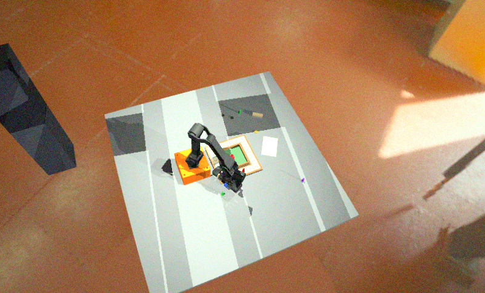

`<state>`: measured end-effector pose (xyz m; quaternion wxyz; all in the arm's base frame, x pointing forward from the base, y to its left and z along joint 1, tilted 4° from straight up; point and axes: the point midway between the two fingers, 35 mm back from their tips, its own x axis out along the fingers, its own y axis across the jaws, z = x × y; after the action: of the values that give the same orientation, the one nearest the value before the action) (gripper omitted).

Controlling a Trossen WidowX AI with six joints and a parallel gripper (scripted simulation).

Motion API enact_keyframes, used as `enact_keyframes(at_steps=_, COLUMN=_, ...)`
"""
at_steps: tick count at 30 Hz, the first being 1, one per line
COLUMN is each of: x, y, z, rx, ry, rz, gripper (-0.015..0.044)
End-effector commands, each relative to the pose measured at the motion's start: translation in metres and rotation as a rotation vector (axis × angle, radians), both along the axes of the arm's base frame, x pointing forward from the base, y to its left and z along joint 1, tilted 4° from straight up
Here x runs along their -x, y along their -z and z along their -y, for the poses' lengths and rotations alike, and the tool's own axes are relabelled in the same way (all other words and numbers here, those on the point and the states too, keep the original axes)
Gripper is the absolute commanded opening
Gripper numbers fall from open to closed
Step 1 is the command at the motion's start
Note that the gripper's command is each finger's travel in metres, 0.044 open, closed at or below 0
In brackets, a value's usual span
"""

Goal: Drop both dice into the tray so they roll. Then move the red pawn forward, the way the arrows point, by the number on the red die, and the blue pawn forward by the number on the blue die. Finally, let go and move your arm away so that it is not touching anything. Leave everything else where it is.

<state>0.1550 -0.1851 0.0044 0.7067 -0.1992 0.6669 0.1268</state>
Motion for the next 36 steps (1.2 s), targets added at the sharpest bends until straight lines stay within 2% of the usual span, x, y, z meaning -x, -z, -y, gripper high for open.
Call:
enact_keyframes(at_steps=1, x=0.001, y=-0.026, z=-0.003, rx=-0.003, ry=-0.013, rz=-0.003, gripper=0.0)
enact_keyframes(at_steps=10, x=0.012, y=-0.077, z=-0.019, rx=-0.021, ry=-0.037, rz=-0.018, gripper=0.0)
enact_keyframes(at_steps=16, x=0.01, y=-0.078, z=-0.02, rx=-0.022, ry=-0.031, rz=-0.017, gripper=0.0)
enact_keyframes(at_steps=36, x=-0.068, y=-0.068, z=-0.057, rx=-0.036, ry=0.142, rz=0.003, gripper=0.0)
